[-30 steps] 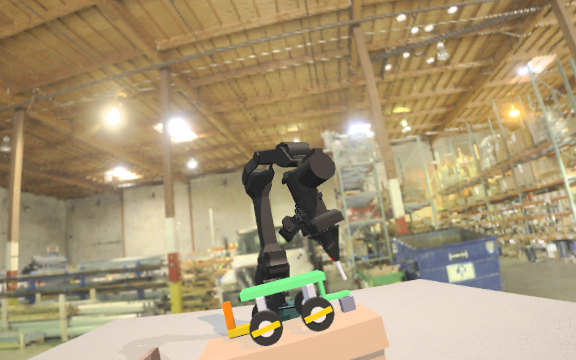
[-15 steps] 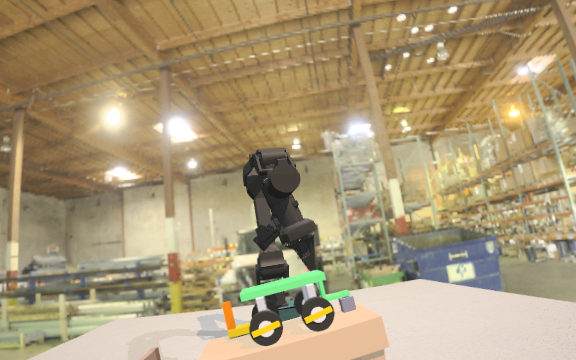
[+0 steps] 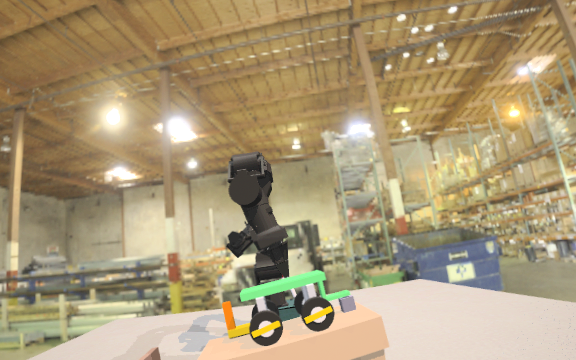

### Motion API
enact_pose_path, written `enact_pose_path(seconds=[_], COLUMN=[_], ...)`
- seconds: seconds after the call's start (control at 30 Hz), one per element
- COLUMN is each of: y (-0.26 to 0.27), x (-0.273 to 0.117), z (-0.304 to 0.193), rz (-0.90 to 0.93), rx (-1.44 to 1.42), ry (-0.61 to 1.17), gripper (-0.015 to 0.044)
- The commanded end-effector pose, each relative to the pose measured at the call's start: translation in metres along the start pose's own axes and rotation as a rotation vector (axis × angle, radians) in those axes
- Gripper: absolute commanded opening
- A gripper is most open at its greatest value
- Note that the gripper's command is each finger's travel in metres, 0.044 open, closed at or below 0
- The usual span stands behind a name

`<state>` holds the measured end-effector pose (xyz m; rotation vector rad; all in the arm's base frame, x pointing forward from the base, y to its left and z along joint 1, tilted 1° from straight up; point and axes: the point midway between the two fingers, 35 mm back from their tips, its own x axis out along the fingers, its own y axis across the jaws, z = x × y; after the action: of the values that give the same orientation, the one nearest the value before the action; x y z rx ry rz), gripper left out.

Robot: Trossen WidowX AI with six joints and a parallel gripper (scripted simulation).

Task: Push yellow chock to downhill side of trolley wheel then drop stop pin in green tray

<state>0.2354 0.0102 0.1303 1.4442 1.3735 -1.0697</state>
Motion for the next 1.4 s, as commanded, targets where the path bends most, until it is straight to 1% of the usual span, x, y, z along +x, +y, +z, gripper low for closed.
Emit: enact_pose_path(seconds=[0.0,0.93,1.13,1.37], y=[-0.001,-0.007,-0.007,-0.007], x=[-0.002,-0.016,-0.016,-0.016], z=[0.016,0.117,0.118,0.116], rz=[-0.007,-0.008,-0.007,0.010], rx=[-0.001,-0.001,0.019,0.222], ry=[0.002,-0.006,-0.010,-0.050], gripper=[0.0000,0.0000,0.0000,0.0000])
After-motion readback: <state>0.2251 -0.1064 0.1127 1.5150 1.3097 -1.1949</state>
